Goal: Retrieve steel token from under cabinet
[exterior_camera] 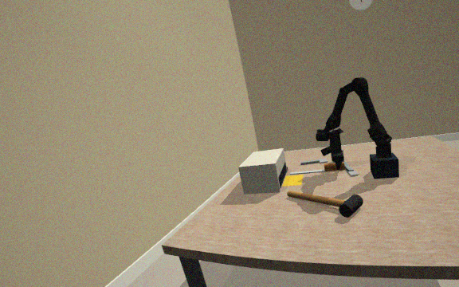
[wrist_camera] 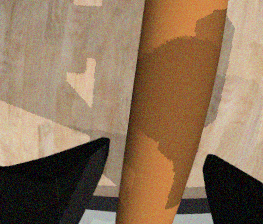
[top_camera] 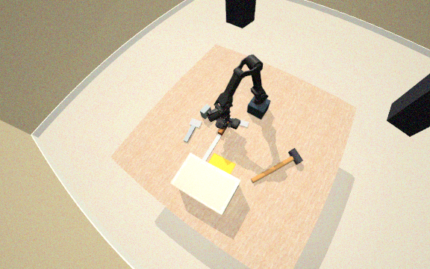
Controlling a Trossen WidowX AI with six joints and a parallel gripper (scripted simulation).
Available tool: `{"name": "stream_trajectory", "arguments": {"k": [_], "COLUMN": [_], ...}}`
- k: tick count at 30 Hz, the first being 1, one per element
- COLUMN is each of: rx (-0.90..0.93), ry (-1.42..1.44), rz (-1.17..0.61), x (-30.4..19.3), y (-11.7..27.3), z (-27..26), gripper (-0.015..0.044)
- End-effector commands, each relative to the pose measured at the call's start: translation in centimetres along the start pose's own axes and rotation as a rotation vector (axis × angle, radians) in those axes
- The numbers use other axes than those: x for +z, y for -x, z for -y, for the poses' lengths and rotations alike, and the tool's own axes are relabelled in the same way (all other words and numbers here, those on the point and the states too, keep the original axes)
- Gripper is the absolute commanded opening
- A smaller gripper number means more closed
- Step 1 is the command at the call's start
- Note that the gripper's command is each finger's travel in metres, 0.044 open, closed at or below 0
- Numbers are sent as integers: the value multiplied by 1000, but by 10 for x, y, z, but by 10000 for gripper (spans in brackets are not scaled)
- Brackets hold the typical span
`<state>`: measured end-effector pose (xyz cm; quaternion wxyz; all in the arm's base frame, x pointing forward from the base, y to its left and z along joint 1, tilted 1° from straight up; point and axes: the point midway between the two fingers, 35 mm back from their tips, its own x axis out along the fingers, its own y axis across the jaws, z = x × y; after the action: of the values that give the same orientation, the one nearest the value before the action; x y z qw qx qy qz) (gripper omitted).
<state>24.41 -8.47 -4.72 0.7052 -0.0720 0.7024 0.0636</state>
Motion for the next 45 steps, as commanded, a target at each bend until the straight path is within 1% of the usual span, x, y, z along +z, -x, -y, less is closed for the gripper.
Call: {"name": "stream_trajectory", "arguments": {"k": [1, 3, 12, 16, 45], "rx": [0, 0, 0, 0, 4], "ry": [0, 0, 0, 0, 46], "rz": [1, 1, 1, 1, -2], "x": [0, 0, 0, 0, 32], "y": [0, 0, 0, 0, 1], "z": [0, 0, 0, 0, -2], "gripper": [217, 165, 105, 0, 0]}}
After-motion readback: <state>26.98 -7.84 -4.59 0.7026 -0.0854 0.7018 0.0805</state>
